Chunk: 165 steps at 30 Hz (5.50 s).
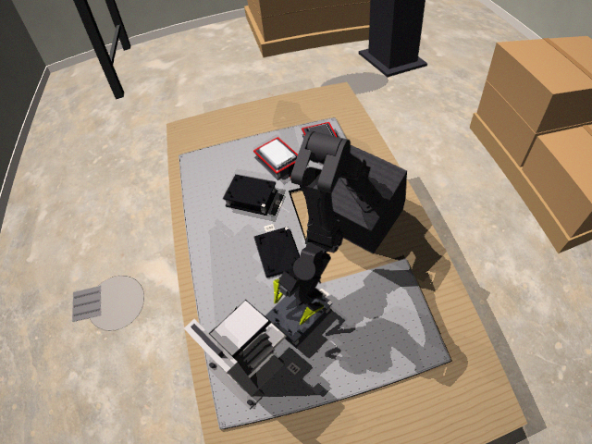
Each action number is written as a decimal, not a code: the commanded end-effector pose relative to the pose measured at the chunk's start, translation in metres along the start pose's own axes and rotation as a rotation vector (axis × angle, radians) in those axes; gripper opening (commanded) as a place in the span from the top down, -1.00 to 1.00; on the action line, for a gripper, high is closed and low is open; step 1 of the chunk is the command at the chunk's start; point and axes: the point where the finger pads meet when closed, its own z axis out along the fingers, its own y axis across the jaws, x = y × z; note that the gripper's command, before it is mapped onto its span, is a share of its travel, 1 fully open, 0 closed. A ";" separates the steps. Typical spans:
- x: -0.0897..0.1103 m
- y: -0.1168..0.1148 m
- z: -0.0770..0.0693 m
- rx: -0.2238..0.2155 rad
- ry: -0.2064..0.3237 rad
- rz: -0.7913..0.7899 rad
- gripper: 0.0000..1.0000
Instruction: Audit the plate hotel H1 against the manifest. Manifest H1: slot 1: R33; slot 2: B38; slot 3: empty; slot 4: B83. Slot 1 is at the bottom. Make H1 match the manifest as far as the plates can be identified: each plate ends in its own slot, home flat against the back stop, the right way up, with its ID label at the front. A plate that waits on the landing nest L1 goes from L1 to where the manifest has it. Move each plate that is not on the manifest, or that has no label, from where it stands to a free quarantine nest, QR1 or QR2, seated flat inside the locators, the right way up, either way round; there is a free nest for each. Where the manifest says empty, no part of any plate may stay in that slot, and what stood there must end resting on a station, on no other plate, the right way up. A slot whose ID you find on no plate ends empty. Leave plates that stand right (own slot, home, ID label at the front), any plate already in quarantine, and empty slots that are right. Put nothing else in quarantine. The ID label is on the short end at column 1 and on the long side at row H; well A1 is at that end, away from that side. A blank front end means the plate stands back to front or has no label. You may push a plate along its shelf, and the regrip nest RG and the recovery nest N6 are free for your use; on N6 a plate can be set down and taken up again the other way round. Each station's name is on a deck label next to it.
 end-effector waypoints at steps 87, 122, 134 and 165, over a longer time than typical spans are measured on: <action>-0.002 -0.003 0.009 0.010 -0.002 0.001 1.00; -0.017 -0.001 0.023 0.006 -0.002 0.000 1.00; -0.023 -0.003 0.029 0.010 -0.003 0.002 1.00; -0.036 -0.004 0.042 0.011 -0.003 0.002 1.00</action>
